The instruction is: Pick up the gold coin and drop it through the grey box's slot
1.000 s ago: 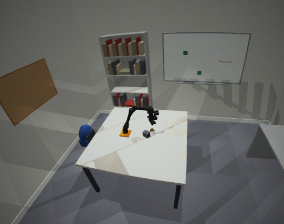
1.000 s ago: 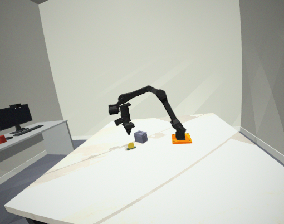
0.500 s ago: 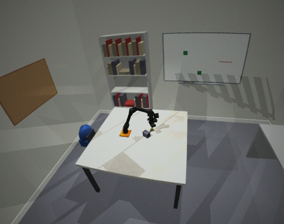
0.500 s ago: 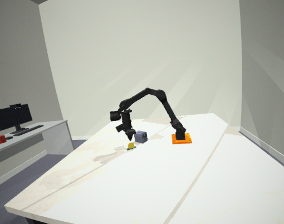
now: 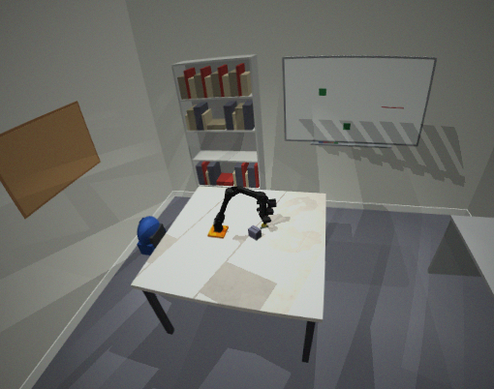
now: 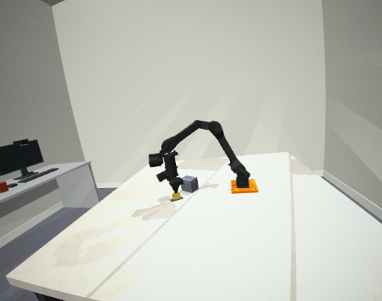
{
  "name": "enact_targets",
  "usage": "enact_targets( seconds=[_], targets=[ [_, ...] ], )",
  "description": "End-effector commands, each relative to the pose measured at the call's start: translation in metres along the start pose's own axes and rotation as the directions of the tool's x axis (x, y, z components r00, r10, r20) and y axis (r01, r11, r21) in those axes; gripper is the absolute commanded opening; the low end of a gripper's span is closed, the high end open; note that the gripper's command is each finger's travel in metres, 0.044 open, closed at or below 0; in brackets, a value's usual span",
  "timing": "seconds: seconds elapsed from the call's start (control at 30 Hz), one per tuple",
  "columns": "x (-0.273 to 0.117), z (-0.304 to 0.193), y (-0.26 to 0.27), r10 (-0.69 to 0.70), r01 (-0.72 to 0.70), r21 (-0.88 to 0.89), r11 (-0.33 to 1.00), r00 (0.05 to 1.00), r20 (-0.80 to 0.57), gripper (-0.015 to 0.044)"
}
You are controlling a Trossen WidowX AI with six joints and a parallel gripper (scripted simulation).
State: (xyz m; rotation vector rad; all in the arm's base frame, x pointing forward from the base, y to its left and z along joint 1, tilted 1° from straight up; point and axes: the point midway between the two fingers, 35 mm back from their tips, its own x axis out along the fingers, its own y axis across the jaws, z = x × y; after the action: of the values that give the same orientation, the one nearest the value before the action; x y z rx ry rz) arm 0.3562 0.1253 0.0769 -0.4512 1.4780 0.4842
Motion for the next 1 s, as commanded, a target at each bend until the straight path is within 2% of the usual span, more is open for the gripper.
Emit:
enact_targets(
  seconds=[0.0,0.63,0.83,0.97],
  targets=[
    [0.008,0.000,0.001,0.003,-0.003,0.006,1.000,1.000,-0.001,0.0161],
    [0.037,-0.002,0.001,0.004,-0.004,0.006,1.000,1.000,-0.002,0.0161],
    [0.037,-0.002,0.001,0.004,-0.004,0.006,1.000,1.000,-0.002,0.0003],
    [0.037,-0.002,0.001,0.004,-0.004,0.006,1.000,1.000,-0.002,0.0000]
  ],
)
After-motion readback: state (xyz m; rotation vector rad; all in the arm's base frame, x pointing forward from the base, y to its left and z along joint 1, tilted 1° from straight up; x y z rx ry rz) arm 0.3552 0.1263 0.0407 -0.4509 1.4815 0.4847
